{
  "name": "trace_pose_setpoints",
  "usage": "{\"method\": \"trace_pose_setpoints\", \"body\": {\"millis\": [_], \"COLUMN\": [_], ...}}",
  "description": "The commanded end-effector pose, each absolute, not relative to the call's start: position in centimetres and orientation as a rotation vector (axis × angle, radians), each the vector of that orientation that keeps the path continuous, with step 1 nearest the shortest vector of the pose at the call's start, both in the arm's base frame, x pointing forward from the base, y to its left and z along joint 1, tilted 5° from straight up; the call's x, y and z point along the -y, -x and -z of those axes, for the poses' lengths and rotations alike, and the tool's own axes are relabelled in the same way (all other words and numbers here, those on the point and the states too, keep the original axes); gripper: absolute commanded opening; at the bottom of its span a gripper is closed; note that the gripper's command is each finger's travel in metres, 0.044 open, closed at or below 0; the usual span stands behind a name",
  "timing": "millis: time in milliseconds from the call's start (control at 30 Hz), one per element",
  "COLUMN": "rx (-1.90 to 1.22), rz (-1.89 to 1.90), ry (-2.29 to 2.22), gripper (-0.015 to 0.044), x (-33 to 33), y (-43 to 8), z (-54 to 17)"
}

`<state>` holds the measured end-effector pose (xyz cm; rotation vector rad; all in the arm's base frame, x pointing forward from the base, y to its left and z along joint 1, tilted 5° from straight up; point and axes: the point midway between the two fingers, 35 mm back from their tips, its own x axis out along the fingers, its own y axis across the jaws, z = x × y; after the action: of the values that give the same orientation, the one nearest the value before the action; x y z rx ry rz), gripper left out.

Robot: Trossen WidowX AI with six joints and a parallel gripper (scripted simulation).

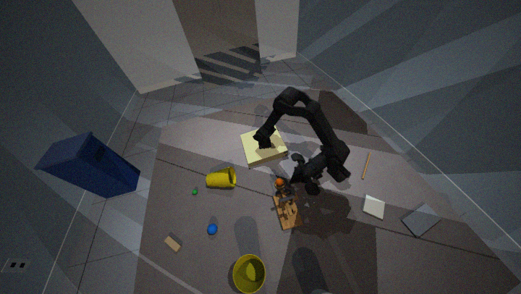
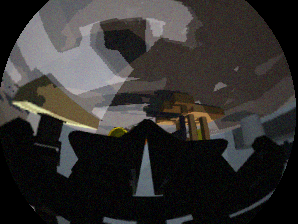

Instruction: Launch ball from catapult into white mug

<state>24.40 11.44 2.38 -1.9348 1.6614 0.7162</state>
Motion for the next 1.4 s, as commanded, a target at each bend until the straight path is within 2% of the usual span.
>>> {"method": "trace_pose_setpoints", "body": {"millis": [0,400,633,733,1267,1300,1367], "rx": [-1.666,-1.664,-1.519,-1.504,-1.426,-1.419,-1.404], "rz": [-0.721,-0.722,-0.766,-0.772,-0.606,-0.594,-0.571], "ry": [1.945,1.947,1.95,1.95,1.475,1.442,1.375], "gripper": [0.0,0.0,0.0,0.0,0.042,0.044,0.044], "x": [-11.2,-11.2,-17.0,-17.4,-19.1,-19.2,-19.3], "y": [-24.3,-24.4,-23.4,-23.1,-29.5,-30.0,-31.0], "z": [-1.8,0.7,-9.7,-10.9,-10.6,-10.7,-10.9]}}
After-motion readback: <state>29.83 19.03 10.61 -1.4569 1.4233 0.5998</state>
